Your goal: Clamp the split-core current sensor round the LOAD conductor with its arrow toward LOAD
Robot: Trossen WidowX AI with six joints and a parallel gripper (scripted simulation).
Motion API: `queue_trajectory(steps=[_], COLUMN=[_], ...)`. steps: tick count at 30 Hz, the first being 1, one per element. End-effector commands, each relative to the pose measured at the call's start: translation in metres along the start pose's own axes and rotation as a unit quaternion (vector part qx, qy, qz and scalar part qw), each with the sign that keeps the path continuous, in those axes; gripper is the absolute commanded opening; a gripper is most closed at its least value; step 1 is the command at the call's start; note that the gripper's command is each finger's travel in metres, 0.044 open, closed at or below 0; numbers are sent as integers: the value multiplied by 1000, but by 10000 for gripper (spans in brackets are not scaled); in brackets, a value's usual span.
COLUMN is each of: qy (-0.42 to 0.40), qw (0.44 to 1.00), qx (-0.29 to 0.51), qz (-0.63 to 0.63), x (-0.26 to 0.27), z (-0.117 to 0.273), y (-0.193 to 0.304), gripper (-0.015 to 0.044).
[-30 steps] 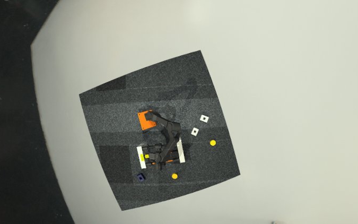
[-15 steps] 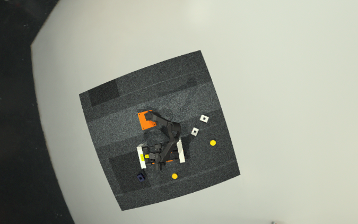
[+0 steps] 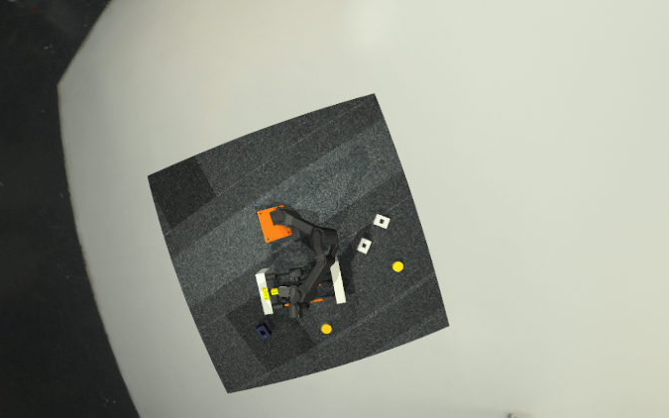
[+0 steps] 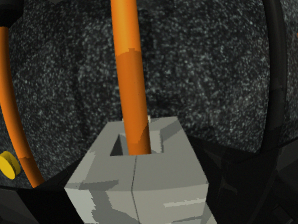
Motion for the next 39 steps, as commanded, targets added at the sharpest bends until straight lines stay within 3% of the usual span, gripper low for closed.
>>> queue_trajectory(steps=[1,23,27,39], qy=[0,0,-15,-16], qw=[1000,1000,1000,1000], qx=[0,0,0,-1], qz=[0,0,-1,3], x=[0,0,0,1], z=[0,0,2,1], y=[0,0,0,0], gripper=[250,103,0,0])
Point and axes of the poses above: the point midway between the two fingers, 35 mm back from their tips, its own z axis back along the fingers, its own x axis across the jaws, y = z × x, the point moved 1 cm from there along z, back along the fingers, and after that the axes turned 1 degree about -z, right-handed, at the moved point
